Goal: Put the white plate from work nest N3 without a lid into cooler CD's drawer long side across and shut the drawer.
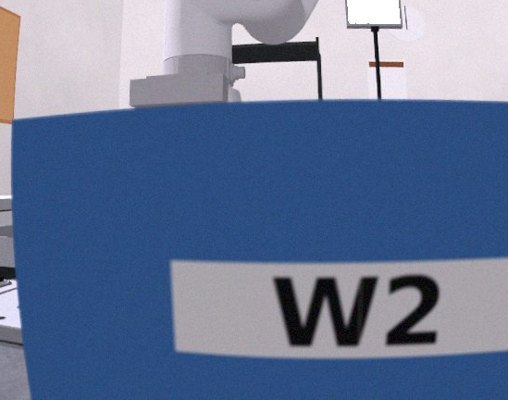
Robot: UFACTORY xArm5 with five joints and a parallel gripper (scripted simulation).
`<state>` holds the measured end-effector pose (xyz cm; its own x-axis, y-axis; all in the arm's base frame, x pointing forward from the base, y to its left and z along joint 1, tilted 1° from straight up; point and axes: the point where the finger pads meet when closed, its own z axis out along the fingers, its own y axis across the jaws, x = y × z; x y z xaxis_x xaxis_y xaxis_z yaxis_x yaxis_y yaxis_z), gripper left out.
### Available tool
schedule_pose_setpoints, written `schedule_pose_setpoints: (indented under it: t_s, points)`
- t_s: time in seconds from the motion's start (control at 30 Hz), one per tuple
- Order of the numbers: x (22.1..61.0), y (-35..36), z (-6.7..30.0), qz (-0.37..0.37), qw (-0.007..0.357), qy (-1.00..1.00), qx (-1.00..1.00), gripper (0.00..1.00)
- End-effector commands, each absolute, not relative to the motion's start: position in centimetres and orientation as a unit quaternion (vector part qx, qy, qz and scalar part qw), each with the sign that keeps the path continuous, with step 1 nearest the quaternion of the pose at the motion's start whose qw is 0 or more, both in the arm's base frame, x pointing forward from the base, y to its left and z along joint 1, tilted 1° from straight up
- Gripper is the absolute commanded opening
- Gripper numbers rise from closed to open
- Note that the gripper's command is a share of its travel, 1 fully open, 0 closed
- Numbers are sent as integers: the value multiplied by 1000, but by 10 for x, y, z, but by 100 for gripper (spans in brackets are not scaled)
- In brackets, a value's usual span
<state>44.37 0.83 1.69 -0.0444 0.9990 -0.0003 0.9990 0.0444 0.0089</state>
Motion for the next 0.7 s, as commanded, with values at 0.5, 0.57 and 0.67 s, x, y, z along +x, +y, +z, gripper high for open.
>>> schedule_pose_setpoints:
  t_s: [0.5, 0.57, 0.67]
  points:
    - [466, 9, 18, 7, 2, 723, 691, 0]
    - [469, 9, 18, 7, 2, 723, 691, 0]
    - [474, 10, 18, 7, 2, 723, 691, 0]
